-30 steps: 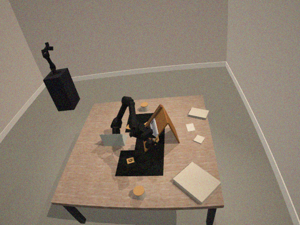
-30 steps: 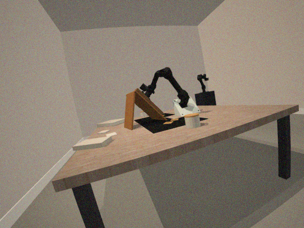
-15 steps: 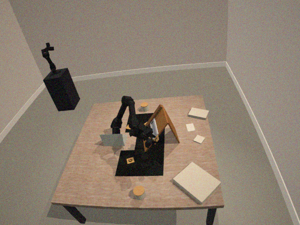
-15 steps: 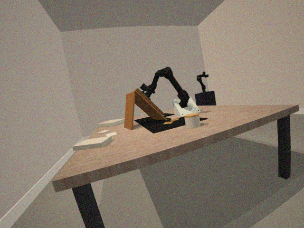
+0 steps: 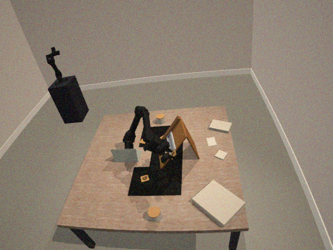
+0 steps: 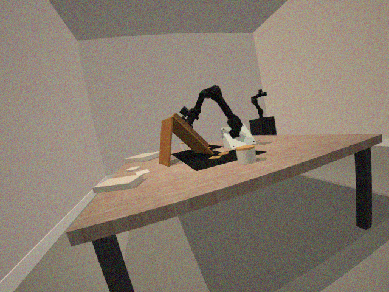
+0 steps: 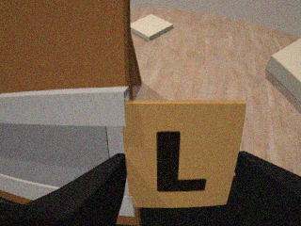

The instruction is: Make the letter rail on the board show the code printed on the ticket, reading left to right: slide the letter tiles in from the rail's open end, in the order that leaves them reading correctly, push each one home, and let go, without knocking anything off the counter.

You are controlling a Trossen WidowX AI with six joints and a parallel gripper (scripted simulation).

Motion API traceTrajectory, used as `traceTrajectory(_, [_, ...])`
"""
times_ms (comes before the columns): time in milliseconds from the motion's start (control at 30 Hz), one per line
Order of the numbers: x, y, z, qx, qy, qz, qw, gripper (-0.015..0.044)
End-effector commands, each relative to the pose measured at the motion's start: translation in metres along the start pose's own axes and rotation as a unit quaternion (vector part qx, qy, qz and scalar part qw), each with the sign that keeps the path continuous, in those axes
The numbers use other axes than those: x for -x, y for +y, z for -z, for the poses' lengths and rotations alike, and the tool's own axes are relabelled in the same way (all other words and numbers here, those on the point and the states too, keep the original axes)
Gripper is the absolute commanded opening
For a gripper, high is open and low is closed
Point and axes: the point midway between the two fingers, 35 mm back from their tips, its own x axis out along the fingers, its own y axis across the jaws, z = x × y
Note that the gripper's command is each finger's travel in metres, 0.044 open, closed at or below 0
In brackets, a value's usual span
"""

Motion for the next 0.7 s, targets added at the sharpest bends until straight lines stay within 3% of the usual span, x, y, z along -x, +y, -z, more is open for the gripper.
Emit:
traceTrajectory(0, [0.000,0.002,0.000,0.000,0.000,0.002,1.000,0.0000])
traceTrajectory(667, [0.000,0.013,0.000,-0.001,0.000,0.002,1.000,0.0000])
